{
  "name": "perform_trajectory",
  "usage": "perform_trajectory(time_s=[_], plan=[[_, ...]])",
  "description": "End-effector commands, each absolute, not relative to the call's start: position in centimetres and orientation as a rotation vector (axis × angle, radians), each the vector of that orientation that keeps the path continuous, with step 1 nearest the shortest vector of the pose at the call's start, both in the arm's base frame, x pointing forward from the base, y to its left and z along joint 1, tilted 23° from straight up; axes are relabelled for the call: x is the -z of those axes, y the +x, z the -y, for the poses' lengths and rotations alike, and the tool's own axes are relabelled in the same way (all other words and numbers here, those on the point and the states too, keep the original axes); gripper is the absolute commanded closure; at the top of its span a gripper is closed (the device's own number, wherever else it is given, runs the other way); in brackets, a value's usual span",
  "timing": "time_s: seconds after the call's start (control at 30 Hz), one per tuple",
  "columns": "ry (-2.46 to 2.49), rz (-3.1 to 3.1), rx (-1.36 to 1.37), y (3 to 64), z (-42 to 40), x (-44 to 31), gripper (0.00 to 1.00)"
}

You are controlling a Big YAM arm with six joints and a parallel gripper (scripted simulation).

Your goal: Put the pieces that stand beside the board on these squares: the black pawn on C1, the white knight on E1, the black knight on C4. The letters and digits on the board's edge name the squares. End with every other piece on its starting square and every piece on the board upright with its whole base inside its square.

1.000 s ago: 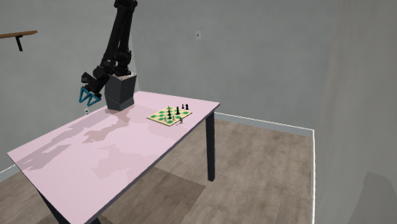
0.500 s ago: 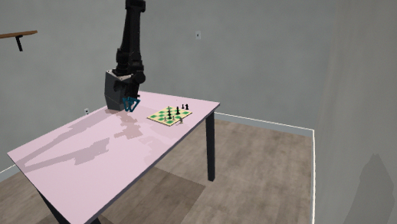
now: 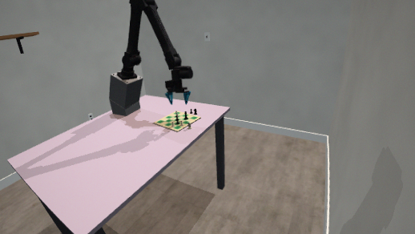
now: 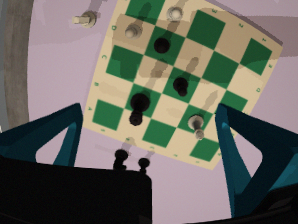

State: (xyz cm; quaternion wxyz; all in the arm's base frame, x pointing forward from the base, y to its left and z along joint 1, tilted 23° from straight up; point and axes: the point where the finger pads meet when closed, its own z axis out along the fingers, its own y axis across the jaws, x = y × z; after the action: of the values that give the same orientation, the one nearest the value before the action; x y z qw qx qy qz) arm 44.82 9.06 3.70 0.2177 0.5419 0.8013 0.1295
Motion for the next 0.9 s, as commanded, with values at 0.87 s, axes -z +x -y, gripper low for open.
perform_trajectory(time_s=[0.87], plan=[[1.035,-2.569,-0.393,40.3,-23.3,-8.0,0.00]])
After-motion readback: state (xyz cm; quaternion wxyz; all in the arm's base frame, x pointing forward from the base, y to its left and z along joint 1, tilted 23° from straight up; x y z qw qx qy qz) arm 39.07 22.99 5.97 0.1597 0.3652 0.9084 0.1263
